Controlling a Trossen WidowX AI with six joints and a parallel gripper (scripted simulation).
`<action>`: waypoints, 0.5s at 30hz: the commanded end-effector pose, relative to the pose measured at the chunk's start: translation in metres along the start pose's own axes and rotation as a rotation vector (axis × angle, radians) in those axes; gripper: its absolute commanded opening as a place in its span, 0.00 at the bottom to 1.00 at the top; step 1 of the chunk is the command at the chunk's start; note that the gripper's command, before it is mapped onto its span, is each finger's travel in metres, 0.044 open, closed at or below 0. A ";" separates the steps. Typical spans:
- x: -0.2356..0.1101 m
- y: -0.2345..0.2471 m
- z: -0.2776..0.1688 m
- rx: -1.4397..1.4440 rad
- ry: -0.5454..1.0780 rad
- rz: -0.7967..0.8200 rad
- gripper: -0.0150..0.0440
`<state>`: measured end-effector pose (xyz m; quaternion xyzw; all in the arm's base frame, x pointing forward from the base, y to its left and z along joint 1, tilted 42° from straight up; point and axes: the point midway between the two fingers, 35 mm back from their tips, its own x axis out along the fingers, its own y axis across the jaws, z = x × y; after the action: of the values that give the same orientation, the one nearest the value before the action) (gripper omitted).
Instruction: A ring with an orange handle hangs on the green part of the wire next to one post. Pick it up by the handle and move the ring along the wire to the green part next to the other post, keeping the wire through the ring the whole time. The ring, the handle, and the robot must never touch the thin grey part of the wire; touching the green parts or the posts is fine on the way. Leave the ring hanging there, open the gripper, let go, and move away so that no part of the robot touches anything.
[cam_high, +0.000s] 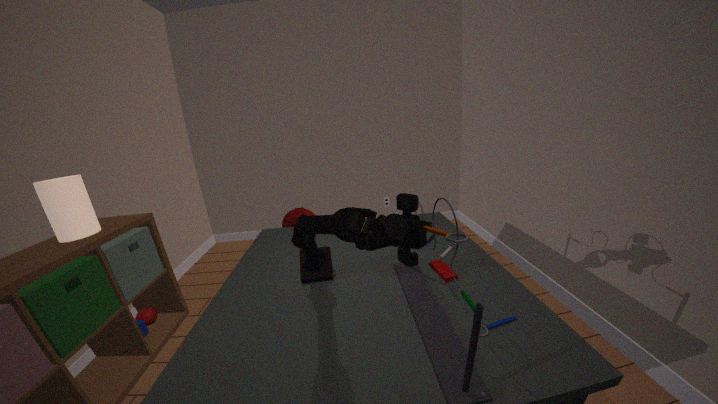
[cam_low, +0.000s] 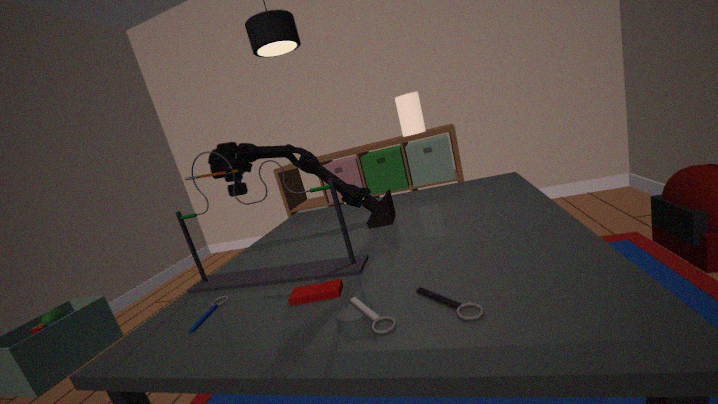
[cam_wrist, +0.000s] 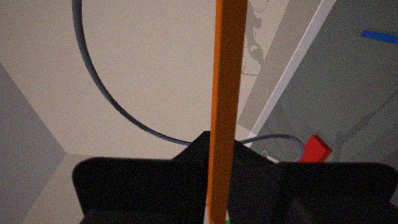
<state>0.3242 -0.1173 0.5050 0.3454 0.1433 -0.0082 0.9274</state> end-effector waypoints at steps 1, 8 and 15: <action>0.005 -0.005 0.000 -0.052 0.006 -0.032 0.00; 0.005 -0.008 0.000 -0.131 0.003 -0.073 0.00; 0.005 -0.011 0.001 -0.219 -0.001 -0.118 0.00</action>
<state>0.3248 -0.1227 0.5008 0.2575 0.1564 -0.0390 0.9527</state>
